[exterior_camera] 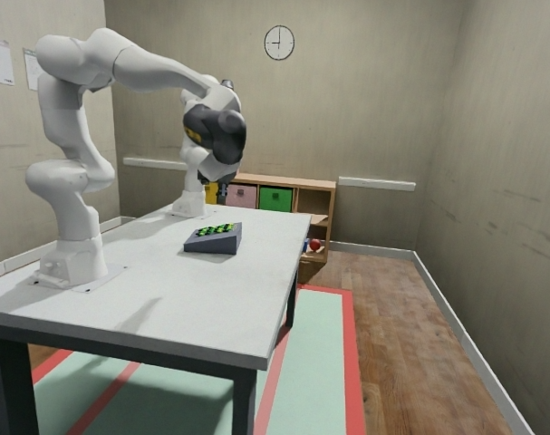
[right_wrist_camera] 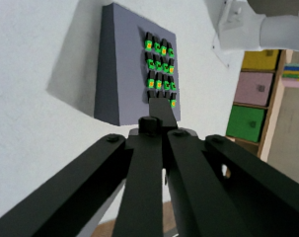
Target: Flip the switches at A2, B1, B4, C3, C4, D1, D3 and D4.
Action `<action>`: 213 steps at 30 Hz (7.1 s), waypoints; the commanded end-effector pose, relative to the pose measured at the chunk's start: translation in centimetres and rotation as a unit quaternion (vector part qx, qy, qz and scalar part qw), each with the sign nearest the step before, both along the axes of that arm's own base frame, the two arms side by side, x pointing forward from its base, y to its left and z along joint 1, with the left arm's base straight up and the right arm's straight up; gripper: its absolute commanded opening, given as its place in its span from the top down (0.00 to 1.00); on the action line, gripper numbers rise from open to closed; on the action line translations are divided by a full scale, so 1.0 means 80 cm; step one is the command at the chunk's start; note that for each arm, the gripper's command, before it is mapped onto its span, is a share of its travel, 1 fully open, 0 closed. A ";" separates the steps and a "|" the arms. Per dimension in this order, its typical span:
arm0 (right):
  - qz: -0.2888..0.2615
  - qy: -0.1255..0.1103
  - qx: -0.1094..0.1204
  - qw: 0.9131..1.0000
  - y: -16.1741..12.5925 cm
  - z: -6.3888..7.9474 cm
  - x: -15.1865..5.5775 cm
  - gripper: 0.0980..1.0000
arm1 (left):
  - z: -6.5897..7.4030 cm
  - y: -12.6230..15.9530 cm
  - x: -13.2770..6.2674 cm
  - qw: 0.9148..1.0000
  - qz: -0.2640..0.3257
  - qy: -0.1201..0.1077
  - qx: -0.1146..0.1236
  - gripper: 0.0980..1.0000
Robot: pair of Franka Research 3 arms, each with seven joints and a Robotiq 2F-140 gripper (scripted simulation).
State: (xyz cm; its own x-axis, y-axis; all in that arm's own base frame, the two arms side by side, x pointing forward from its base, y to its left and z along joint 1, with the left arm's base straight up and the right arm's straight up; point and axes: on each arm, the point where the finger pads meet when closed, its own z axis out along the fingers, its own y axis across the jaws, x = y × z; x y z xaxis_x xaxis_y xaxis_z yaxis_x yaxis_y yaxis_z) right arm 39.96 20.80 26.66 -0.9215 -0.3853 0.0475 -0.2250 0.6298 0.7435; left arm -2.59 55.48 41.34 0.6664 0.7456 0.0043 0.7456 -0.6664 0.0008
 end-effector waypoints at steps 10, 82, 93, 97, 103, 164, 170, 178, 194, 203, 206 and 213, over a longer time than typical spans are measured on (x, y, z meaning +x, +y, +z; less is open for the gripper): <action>0.076 -0.092 -0.047 0.992 0.045 -0.006 -0.008 1.00 | 0.000 -0.001 -0.002 1.000 -0.003 0.002 -0.001 0.00; 0.472 -0.472 -0.236 0.706 0.267 -0.036 -0.132 1.00 | 0.000 -0.001 -0.002 1.000 -0.003 0.002 -0.001 0.00; 0.498 -0.495 -0.247 0.668 0.281 -0.040 -0.144 1.00 | 0.000 -0.001 -0.002 1.000 -0.003 0.002 -0.001 0.00; 0.507 -0.502 -0.250 0.655 0.285 -0.042 -0.148 1.00 | 0.000 -0.001 -0.002 1.000 -0.003 0.002 -0.001 0.00; 0.513 -0.507 -0.252 0.645 0.289 -0.043 -0.152 1.00 | 0.000 -0.001 -0.002 1.000 -0.003 0.002 -0.001 0.00; 0.524 -0.517 -0.257 0.626 0.306 -0.160 -0.110 1.00 | 0.000 -0.001 -0.002 1.000 -0.003 0.002 -0.001 0.00; 0.524 -0.517 -0.257 0.626 0.306 -0.160 -0.110 1.00 | 0.000 -0.001 -0.002 1.000 -0.003 0.002 -0.001 0.00; 0.524 -0.517 -0.257 0.626 0.306 -0.160 -0.110 1.00 | 0.000 -0.001 -0.002 1.000 -0.003 0.002 -0.001 0.00; 0.524 -0.517 -0.257 0.626 0.306 -0.160 -0.110 1.00 | 0.000 -0.001 -0.002 1.000 -0.003 0.002 -0.001 0.00; 0.524 -0.517 -0.257 0.626 0.306 -0.159 -0.109 1.00 | 0.000 -0.001 -0.002 1.000 -0.003 0.002 -0.001 0.00; 0.524 -0.517 -0.257 0.626 0.307 -0.159 -0.109 1.00 | 0.000 -0.001 -0.002 1.000 -0.003 0.002 -0.001 0.00; 0.524 -0.517 -0.257 0.626 0.308 -0.158 -0.109 1.00 | 0.000 -0.001 -0.002 1.000 -0.003 0.002 -0.001 0.00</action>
State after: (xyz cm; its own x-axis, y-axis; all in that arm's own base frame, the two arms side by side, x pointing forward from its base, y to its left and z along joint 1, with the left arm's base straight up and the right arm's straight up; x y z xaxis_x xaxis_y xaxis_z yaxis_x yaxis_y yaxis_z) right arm 31.24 45.37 13.96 0.1939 -0.9810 0.0034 -0.9069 -0.1806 -0.3807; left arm -2.59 55.47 41.33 0.6664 0.7456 0.0042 0.7456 -0.6664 0.0009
